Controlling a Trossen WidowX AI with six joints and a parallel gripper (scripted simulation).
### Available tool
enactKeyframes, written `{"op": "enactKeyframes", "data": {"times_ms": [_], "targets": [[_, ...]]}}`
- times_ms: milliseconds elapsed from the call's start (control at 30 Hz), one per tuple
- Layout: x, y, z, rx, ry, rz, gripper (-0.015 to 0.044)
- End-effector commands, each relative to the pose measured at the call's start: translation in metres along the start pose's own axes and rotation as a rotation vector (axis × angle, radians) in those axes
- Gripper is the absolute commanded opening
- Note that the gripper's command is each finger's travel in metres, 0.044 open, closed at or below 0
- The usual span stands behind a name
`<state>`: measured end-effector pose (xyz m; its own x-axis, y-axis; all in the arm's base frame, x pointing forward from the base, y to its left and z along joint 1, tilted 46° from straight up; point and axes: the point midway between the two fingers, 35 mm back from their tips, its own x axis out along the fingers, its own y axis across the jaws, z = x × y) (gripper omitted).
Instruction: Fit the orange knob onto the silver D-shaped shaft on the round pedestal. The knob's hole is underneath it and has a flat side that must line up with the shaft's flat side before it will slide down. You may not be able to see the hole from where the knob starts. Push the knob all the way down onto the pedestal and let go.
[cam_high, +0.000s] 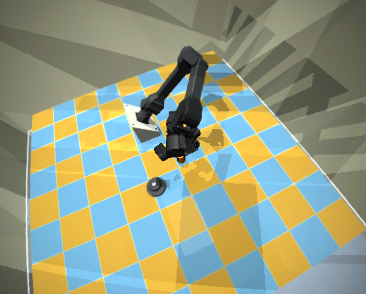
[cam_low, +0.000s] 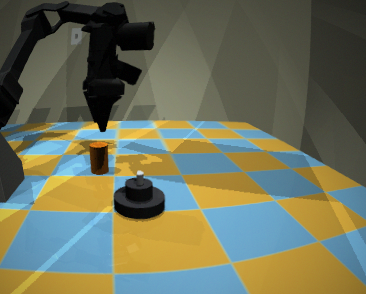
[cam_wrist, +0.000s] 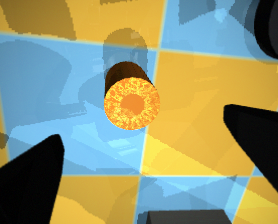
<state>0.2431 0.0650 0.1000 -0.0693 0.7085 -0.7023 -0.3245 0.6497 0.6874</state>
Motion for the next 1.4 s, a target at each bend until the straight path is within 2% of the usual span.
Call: {"op": "enactKeyframes", "data": {"times_ms": [0, 133, 1367], "targets": [[0.009, 0.002, -0.001, 0.003, -0.006, 0.002, 0.044], [0.022, 0.003, -0.002, 0.002, -0.006, 0.003, 0.044], [0.078, 0.003, -0.001, 0.002, -0.007, 0.002, 0.044]]}}
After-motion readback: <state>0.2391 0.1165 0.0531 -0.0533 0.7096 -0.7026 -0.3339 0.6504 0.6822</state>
